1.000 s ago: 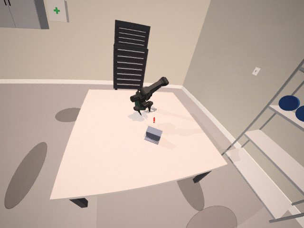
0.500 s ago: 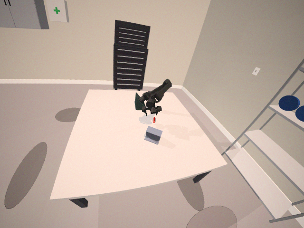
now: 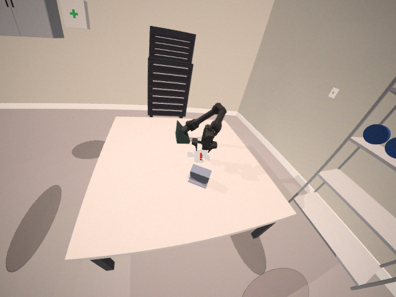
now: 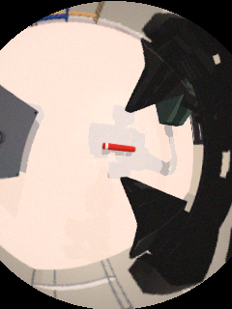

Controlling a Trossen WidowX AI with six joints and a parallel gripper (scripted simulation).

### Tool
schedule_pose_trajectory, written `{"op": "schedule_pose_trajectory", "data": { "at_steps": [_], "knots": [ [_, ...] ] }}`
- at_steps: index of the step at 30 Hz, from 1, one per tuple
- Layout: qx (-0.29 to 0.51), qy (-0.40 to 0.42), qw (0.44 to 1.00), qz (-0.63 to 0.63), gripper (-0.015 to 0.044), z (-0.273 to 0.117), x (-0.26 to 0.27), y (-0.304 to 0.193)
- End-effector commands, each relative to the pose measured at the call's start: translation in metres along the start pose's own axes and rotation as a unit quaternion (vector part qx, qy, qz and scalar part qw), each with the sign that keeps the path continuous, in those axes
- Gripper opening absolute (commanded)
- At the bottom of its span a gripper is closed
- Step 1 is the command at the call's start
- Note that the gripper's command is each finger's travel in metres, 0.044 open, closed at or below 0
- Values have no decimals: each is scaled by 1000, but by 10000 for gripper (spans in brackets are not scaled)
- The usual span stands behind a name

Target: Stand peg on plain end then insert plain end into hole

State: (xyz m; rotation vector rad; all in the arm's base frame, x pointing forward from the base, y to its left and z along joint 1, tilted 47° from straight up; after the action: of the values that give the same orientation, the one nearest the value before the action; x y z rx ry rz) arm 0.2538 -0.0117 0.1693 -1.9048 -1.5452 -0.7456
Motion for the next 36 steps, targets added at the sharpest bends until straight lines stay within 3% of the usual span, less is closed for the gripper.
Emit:
{"op": "schedule_pose_trajectory", "data": {
  "at_steps": [1,36],
  "knots": [
    [0,-4,1000,2,440,5,2,0],
    [0,-4,1000,2,440,61,1,1]
  ]
}}
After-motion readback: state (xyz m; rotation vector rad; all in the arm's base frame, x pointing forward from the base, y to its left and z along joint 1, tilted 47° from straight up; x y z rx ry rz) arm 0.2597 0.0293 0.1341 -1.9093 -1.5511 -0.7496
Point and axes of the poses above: the point midway between the two fingers, 35 mm back from their tips, its own z axis out along the fingers, its own x axis across the jaws, y = z × x, the point moved 10 cm from there along -z, back along the fingers, and after that the axes turned 6 degrees about -z, right-handed, at the moved point
